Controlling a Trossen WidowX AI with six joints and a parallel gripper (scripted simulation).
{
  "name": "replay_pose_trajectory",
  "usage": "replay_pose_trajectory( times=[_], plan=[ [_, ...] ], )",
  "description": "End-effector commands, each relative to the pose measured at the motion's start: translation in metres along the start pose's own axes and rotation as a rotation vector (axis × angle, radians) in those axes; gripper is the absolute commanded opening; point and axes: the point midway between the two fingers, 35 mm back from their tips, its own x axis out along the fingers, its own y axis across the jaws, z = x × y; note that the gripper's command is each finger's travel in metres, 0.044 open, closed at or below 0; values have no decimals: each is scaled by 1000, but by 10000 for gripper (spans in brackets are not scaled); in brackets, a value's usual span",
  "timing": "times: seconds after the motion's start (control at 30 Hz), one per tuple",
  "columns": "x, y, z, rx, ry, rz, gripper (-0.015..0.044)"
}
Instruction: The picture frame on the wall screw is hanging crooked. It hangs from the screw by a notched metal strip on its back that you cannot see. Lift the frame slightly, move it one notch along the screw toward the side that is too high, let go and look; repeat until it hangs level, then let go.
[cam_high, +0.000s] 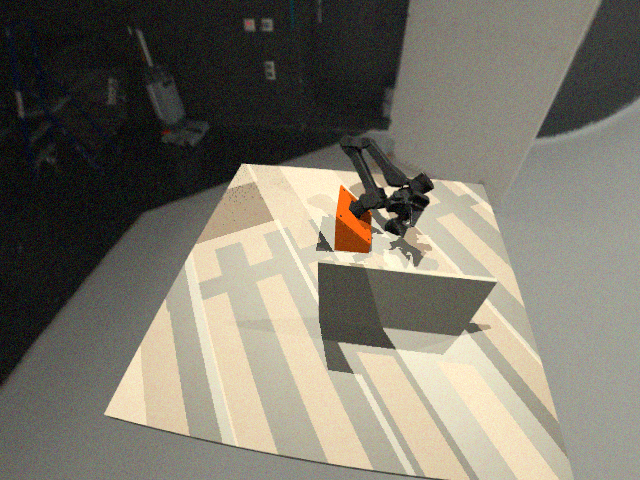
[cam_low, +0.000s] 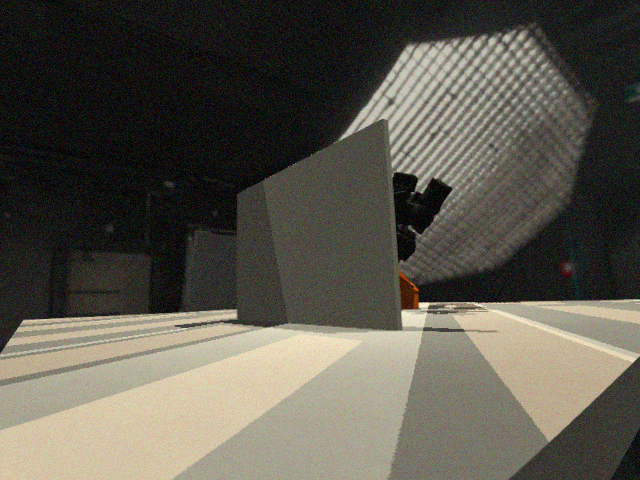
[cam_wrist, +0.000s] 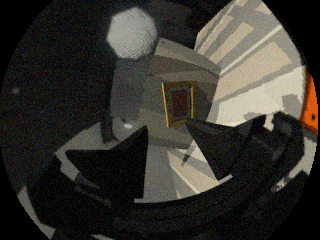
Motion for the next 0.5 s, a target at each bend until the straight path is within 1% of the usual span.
replay_pose_trajectory(
  times=[0.0,0.37,0.47],
  plan=[
    [0,0,0,-4,-2,3,260],
    [0,0,0,-4,-2,3,260],
    [7,-2,-5,0,0,1,260]
  ],
)
